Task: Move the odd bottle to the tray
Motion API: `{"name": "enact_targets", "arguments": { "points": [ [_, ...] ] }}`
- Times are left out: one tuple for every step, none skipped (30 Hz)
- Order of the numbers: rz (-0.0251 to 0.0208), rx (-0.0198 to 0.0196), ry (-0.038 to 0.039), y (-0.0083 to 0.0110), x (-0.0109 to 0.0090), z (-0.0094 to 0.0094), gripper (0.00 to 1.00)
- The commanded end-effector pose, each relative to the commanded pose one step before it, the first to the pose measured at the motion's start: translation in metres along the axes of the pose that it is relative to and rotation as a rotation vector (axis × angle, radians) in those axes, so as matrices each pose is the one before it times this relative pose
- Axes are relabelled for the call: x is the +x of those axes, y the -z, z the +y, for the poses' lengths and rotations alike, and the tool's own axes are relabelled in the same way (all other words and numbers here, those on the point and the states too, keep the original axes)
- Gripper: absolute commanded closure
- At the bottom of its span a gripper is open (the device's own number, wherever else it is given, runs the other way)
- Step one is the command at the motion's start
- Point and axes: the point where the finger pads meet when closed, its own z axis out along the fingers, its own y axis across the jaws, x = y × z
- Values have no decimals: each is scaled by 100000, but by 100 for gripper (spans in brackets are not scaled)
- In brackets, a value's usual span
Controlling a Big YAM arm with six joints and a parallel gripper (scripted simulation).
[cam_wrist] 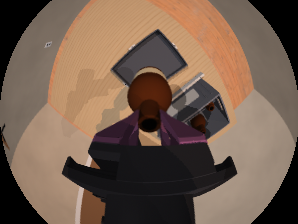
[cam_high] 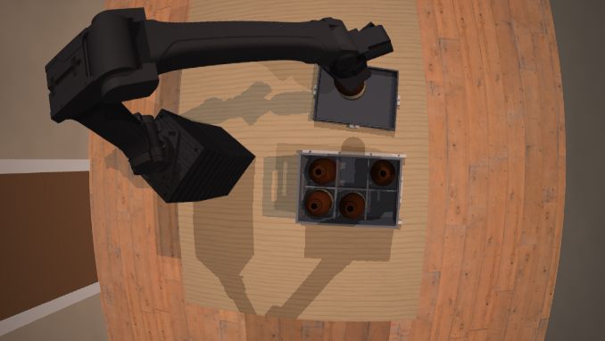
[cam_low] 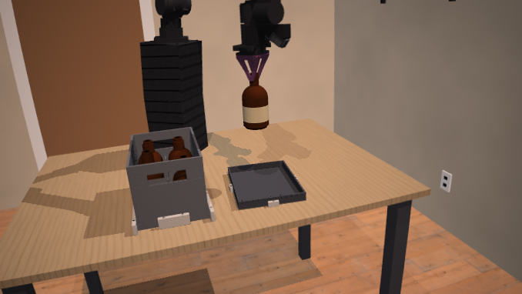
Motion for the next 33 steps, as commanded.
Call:
{"name": "enact_targets", "arguments": {
  "points": [
    [-6264,2397,581,2579,-3295,-224,100],
    [139,-48,-6,-67,19,12,100],
    [212,-74,-9,-102,29,19,100],
    [292,-105,-13,-141,40,27,100],
    [375,-136,-16,-181,52,34,100],
    [458,-164,-20,-221,63,42,100],
    [538,-191,-23,-260,74,49,100],
    [455,-163,-19,-223,49,46,100],
    [1,-2,0,-13,-60,21,100],
    [-415,135,17,179,-159,0,100],
    [0,0,0,0,0,0,100],
    [0,0,0,0,0,0,100],
    [-2279,773,95,1055,-573,-104,100],
    [248,-81,-11,-129,-15,38,100],
    [817,-272,-34,-395,115,71,100],
    [817,-278,-34,-396,115,72,100],
    [651,-217,-27,-318,78,61,100],
    [369,-134,-16,-188,16,46,100],
    [-213,51,8,84,-112,13,100],
    [-764,254,31,348,-232,-23,100],
    [-772,259,31,353,-228,-25,100],
    [-115,41,4,45,-73,9,100],
    [441,-143,-18,-215,61,38,100],
    [381,-123,-16,-185,54,32,100],
    [161,-54,-7,-81,11,18,100],
    [7,-10,0,-8,-17,8,100],
    [-68,20,3,29,-28,1,100],
    [0,0,0,0,0,0,100],
    [0,0,0,0,0,0,100],
    [-474,156,19,222,-114,-24,100],
    [7,-3,0,-4,-1,1,100],
    [3,-7,0,-2,0,1,100],
    [-4,-13,0,0,-1,2,100]
  ]
}}
